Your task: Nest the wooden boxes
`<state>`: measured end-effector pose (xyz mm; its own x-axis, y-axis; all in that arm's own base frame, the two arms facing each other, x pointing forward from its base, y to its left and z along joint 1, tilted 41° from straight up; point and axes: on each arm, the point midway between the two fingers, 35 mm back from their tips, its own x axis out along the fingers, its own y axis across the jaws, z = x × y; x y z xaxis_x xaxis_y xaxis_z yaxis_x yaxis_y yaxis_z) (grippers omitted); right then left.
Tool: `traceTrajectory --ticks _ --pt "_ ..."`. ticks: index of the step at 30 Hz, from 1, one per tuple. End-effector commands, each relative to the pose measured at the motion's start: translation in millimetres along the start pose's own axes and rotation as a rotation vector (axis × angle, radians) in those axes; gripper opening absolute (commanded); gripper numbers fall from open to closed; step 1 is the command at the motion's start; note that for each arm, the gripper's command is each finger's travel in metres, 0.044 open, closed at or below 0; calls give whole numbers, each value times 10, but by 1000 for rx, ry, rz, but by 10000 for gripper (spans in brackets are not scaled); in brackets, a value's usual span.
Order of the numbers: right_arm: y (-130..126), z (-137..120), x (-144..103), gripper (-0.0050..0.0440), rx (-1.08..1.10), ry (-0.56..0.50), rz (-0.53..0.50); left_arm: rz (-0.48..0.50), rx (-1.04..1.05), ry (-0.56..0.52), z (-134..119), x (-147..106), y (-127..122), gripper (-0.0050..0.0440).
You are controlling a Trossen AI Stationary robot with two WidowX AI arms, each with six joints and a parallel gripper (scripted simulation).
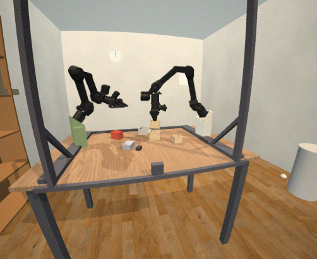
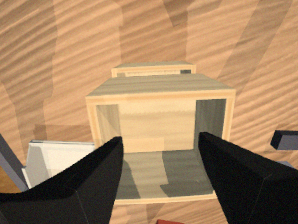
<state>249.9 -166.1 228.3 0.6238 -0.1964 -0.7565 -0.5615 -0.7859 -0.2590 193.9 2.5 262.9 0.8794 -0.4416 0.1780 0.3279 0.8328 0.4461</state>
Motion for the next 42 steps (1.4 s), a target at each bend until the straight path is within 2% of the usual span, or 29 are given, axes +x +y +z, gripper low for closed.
traceTrajectory --ticks 1,12,14,42 --pt "1 -9 69 295 2 3 4 -1 30 -10 75 9 10 400" --pt "1 -9 239 295 2 3 4 -1 30 -10 75 9 10 400" --pt "-14 -52 171 295 -5 23 0 -1 30 -10 75 9 10 400" --pt "2 -6 295 295 1 4 4 -1 30 -10 75 9 10 400"
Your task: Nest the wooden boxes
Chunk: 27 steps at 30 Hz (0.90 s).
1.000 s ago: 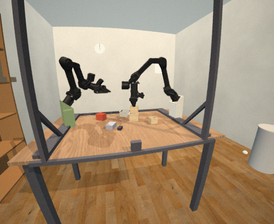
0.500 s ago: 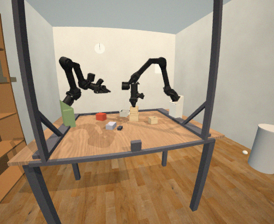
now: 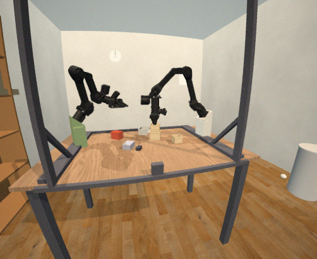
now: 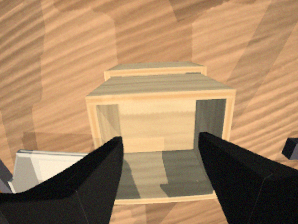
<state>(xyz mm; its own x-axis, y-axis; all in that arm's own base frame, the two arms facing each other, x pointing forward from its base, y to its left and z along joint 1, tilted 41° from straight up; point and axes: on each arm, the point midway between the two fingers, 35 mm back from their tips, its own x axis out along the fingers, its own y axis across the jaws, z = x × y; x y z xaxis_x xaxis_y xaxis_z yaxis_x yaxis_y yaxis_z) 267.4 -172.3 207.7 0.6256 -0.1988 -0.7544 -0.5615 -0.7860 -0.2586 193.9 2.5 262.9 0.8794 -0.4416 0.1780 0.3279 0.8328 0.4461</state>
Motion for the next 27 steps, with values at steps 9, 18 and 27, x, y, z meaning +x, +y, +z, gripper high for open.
traceTrajectory --ticks 9,18,27 --pt "-1 5 85 295 2 -1 4 -1 30 -10 75 9 10 400" --pt "0 5 173 295 2 -1 4 -1 30 -10 75 9 10 400" --pt "-2 -5 273 295 2 1 3 -1 30 -10 75 9 10 400"
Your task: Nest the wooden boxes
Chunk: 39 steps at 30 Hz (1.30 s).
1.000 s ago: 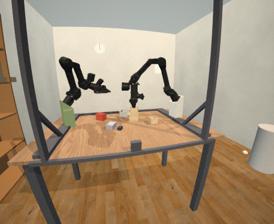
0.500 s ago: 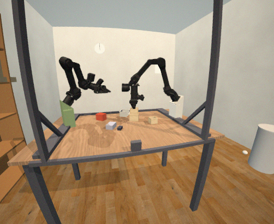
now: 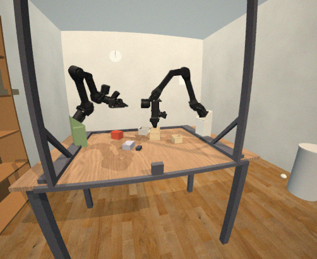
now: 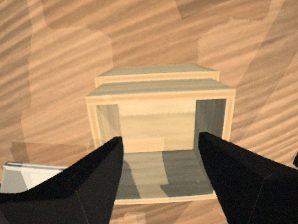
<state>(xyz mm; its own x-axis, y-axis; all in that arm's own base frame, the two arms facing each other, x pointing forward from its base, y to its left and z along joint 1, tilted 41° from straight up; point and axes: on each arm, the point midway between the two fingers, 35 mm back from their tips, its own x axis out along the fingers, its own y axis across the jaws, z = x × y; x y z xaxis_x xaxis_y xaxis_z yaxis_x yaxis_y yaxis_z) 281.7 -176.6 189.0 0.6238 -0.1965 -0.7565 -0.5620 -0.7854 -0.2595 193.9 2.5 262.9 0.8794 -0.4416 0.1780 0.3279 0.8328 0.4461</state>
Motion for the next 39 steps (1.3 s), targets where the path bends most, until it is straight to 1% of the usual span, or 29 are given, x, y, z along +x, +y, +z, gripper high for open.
traceTrajectory --ticks 1,5,7,28,29,31,32,33,38,39 --pt "-3 -15 46 295 1 5 4 -1 30 -10 75 9 10 400" --pt "-5 -36 59 295 -1 10 3 -1 30 -10 75 9 10 400" --pt "-1 -9 101 295 1 3 4 -1 30 -10 75 9 10 400" --pt "-3 -26 313 295 0 6 3 -1 30 -10 75 9 10 400" --pt "-15 -69 260 295 -5 23 -1 -1 30 -10 75 9 10 400" --pt "0 -40 301 295 -2 10 1 -1 30 -10 75 9 10 400" --pt "-11 -57 261 295 -4 20 -1 -1 30 -10 75 9 10 400" --pt "-3 -51 293 295 -2 11 1 -1 30 -10 75 9 10 400" --pt "-9 -98 281 295 -4 22 2 -1 30 -10 75 9 10 400" --pt "-1 -62 302 295 -2 13 4 -1 30 -10 75 9 10 400"
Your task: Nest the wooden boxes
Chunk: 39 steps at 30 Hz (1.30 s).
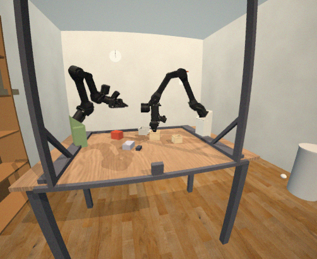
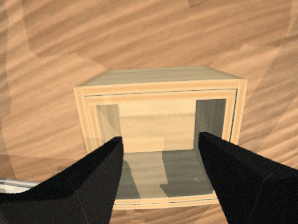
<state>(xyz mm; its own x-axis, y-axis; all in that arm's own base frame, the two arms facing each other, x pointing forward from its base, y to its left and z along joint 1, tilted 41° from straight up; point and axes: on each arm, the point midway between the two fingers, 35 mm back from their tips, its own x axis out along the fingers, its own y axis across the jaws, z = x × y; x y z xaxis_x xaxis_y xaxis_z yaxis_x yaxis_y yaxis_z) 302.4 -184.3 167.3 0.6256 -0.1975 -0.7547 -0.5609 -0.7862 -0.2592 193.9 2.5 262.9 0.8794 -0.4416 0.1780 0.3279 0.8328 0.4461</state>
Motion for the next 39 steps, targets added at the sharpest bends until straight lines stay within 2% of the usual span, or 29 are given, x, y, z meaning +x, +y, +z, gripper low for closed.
traceTrajectory --ticks 1,19,22,39 --pt "-5 -35 -3 295 0 11 4 -1 30 -10 75 9 10 400" --pt "-10 -23 2 295 0 8 4 -1 30 -10 75 9 10 400" --pt "-19 -41 -37 223 -3 19 -1 -1 30 -10 75 9 10 400" --pt "-22 -46 -50 123 -4 22 -3 -1 30 -10 75 9 10 400"
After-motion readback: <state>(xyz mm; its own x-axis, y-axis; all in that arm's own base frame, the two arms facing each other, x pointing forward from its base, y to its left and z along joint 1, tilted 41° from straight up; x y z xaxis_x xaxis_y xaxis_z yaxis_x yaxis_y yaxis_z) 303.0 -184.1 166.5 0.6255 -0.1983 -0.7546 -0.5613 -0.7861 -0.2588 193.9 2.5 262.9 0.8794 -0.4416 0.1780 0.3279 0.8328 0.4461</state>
